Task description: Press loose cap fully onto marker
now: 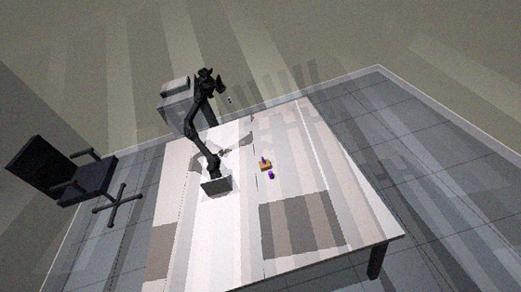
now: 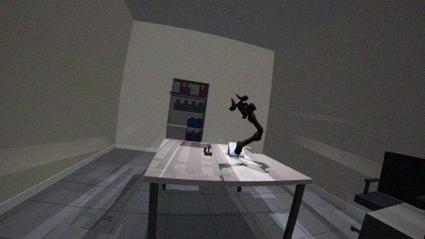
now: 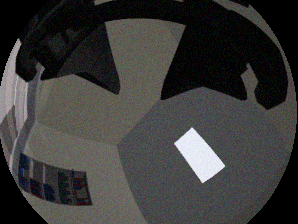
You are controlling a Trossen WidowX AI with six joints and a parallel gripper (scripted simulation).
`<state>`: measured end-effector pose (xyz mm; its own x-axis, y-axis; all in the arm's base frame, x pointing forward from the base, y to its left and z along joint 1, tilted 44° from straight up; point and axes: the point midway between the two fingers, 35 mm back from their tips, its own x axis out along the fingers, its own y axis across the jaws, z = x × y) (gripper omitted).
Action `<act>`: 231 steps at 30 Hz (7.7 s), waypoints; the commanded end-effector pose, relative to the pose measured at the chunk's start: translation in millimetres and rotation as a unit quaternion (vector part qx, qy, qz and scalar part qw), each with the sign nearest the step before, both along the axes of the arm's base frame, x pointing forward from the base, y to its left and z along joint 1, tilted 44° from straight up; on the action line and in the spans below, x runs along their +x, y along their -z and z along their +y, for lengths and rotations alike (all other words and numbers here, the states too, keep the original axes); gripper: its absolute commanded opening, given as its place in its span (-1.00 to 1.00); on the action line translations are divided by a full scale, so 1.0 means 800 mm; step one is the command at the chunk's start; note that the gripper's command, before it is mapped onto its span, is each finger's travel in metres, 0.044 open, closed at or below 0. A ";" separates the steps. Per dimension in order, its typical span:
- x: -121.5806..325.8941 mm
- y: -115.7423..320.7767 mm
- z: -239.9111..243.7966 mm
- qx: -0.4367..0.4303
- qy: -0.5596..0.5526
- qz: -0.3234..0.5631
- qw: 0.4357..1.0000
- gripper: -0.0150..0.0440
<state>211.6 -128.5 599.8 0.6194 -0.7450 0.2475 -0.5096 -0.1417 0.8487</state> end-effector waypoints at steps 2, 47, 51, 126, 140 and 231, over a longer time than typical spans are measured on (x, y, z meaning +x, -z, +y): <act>0.092 0.065 -0.007 -0.090 -0.023 0.217 0.972 0.34; 0.196 0.702 0.042 -0.541 -0.764 0.333 0.113 0.34; 0.188 0.716 0.050 -0.555 -0.779 0.268 0.120 0.34; 0.189 0.807 0.142 -0.555 -0.779 0.266 0.121 -0.06; 0.192 0.795 0.128 -0.555 -0.778 0.267 0.121 -0.49; 0.152 0.657 0.175 -0.553 -0.780 0.266 0.121 -0.49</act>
<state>333.9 -0.8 85.8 -0.0405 0.6795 -0.7326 -0.4258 0.6515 0.6278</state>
